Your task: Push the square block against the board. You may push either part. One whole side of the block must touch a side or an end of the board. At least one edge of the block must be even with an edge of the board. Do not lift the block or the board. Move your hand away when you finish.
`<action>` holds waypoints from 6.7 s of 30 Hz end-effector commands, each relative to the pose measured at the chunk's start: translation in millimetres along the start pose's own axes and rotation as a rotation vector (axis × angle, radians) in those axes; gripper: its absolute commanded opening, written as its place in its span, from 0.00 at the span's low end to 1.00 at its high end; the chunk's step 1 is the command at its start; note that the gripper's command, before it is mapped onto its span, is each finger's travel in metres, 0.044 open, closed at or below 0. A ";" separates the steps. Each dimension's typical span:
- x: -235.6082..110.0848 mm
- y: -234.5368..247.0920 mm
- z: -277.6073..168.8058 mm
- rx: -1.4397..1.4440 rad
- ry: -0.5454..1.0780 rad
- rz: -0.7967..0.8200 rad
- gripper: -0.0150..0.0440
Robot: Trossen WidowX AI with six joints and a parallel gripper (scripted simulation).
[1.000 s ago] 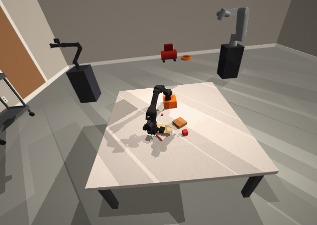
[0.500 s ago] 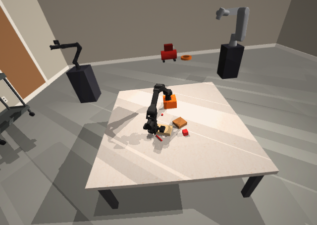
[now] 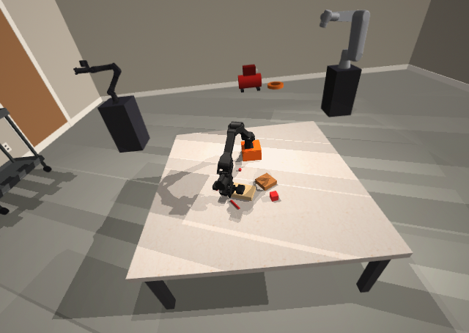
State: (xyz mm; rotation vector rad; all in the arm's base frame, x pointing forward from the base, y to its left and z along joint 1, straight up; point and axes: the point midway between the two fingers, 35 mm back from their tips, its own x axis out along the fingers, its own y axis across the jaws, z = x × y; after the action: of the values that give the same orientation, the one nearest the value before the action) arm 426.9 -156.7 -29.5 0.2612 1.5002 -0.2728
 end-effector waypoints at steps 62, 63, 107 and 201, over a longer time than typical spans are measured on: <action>3.4 7.4 -59.8 -0.004 0.017 0.005 0.25; 3.4 7.6 -60.7 -0.004 0.017 0.005 0.25; 3.3 19.5 -91.3 -0.004 0.020 0.006 0.25; 4.2 15.1 -206.5 -1.064 0.024 0.021 0.25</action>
State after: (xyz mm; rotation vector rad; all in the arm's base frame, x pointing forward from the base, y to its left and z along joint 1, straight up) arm 237.1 -74.3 -42.7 -0.5698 1.4755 0.5506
